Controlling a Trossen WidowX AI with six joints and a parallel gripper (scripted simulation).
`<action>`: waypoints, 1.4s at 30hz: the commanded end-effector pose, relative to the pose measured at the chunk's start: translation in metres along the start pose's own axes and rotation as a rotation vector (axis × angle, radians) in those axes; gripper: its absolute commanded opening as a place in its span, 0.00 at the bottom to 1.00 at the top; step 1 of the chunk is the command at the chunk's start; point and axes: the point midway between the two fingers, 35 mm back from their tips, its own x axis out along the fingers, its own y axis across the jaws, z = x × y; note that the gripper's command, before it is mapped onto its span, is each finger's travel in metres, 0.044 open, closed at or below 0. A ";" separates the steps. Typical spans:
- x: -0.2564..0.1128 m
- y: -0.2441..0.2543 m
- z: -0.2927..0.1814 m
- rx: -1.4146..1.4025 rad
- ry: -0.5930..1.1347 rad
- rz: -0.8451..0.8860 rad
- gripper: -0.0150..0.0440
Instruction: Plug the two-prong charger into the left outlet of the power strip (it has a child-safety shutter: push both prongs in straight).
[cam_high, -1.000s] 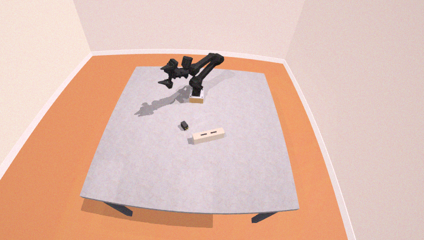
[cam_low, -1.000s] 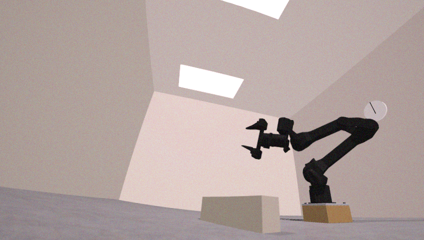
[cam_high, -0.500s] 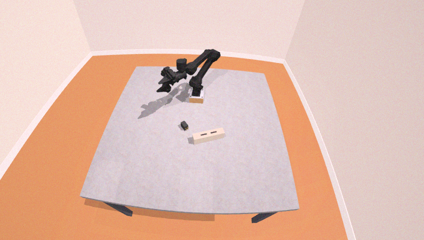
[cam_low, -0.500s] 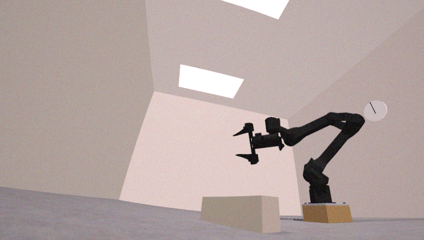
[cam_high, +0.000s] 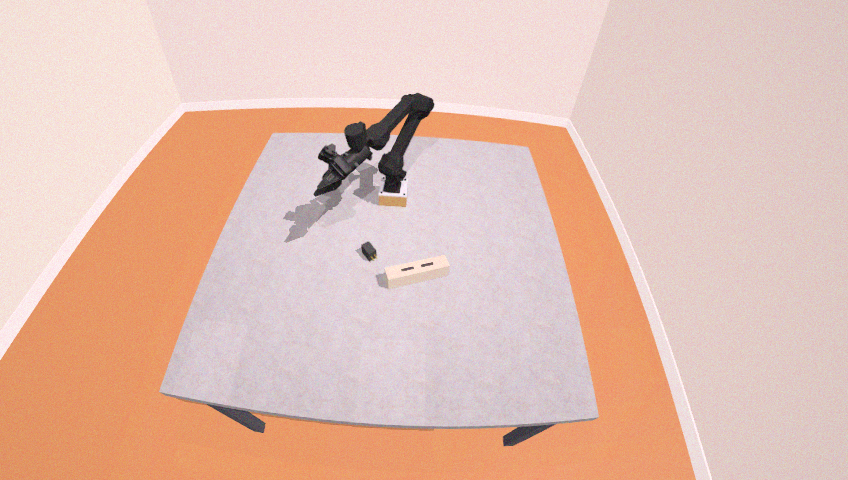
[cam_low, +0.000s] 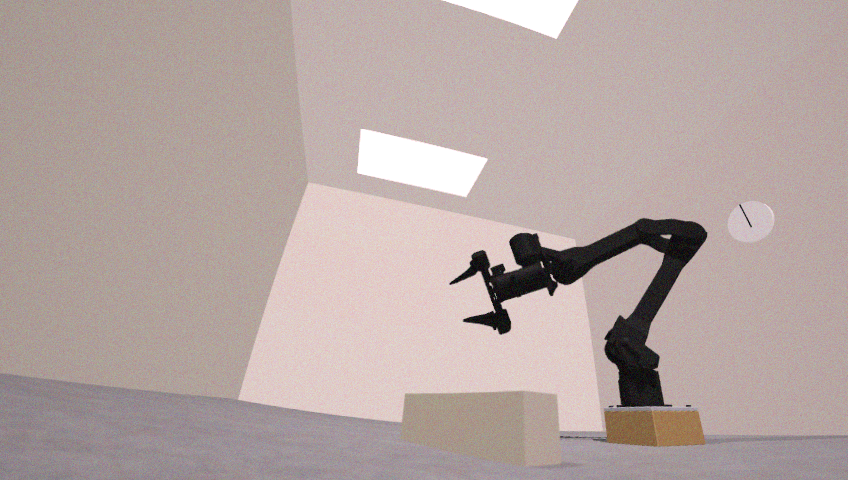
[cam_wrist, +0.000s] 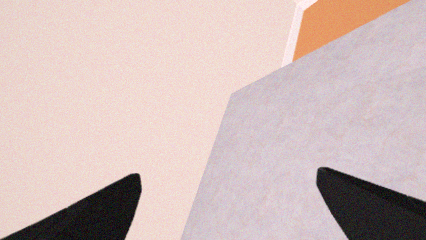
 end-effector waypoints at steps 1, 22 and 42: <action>0.007 -0.002 -0.009 -0.104 0.052 -0.040 1.00; 0.027 -0.026 -0.079 -0.690 0.448 -0.177 1.00; 0.021 -0.051 -0.140 -1.238 0.900 -0.133 1.00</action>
